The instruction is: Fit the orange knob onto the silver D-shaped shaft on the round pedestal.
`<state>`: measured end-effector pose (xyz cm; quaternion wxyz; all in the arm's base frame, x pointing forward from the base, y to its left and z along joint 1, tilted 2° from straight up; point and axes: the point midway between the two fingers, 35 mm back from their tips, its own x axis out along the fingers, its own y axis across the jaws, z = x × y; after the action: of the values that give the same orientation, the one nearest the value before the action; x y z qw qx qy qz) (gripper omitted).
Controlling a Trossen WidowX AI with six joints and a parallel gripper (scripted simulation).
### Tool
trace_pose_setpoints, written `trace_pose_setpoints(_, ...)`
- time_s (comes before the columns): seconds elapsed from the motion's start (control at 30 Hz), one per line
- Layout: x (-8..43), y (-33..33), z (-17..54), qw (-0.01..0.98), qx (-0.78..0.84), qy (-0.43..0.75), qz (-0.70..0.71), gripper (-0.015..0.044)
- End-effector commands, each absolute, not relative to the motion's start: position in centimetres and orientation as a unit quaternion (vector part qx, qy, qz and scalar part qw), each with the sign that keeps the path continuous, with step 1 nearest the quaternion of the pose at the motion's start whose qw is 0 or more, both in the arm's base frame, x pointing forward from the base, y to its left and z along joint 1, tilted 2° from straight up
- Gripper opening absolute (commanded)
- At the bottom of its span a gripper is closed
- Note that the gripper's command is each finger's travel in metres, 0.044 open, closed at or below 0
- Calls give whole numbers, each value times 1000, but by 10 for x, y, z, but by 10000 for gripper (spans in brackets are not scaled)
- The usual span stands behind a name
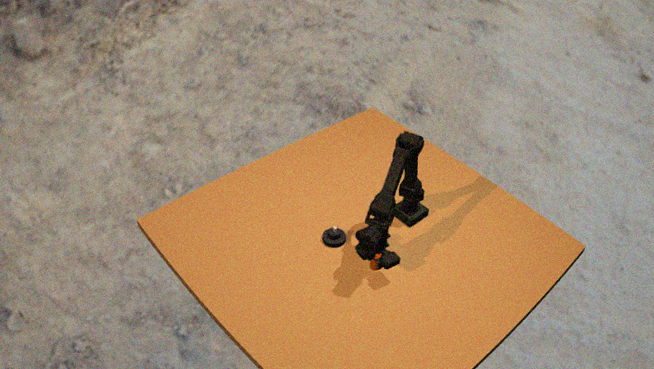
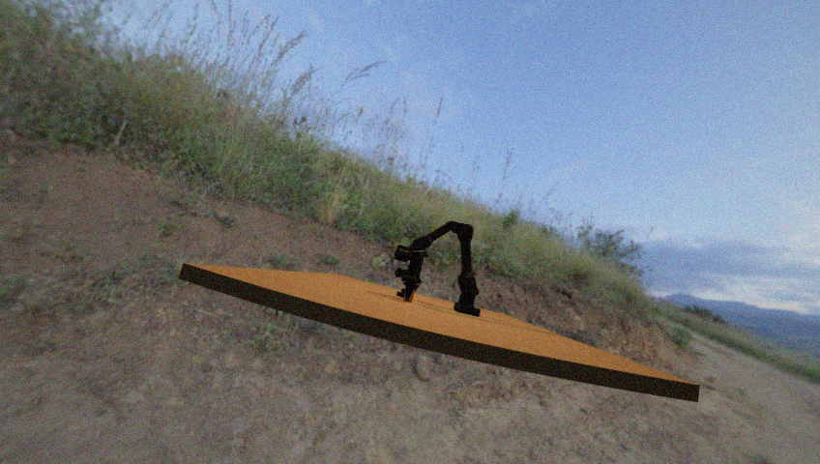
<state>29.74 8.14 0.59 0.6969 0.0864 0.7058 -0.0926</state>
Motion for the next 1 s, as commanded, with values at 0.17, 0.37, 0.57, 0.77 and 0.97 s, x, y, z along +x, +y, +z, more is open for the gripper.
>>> trace_pose_setpoints(0.17,299,82,83,699,87,704,-94,424)
trace_pose_setpoints(0.37,298,82,85,699,87,704,-94,440)
trace_pose_setpoints(0.57,297,83,72,699,87,704,-94,440)
trace_pose_setpoints(0.77,297,83,66,699,87,704,-94,440)
trace_pose_setpoints(0.97,298,83,56,699,87,704,-94,440)
